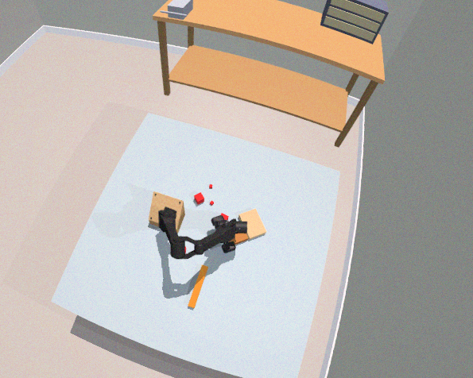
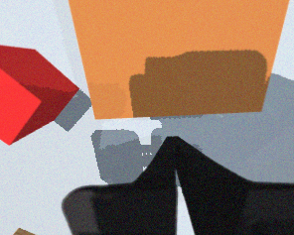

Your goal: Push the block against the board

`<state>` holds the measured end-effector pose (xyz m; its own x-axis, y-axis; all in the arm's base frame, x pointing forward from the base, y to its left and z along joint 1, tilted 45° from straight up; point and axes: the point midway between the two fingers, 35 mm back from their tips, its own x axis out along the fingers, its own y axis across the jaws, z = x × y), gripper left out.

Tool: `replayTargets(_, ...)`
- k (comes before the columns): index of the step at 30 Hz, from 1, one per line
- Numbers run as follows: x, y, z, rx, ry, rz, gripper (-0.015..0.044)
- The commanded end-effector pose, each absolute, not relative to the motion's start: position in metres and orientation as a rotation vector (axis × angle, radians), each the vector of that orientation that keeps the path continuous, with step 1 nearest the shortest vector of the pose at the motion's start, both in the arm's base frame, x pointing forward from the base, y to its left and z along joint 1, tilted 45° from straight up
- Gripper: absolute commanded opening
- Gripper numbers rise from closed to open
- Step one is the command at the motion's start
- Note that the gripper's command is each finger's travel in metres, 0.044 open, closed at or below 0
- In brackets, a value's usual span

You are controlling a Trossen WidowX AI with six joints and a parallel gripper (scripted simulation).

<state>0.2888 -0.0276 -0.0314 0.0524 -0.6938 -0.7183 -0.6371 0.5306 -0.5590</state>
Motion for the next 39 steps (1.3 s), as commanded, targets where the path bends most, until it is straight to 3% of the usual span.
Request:
replayTargets(1, 0.287, -0.035, -0.038, -1.164, 1.635, -0.058, 0.0)
replayTargets(39, 0.31, -0.022, -0.048, -1.162, 1.634, -0.057, 0.0)
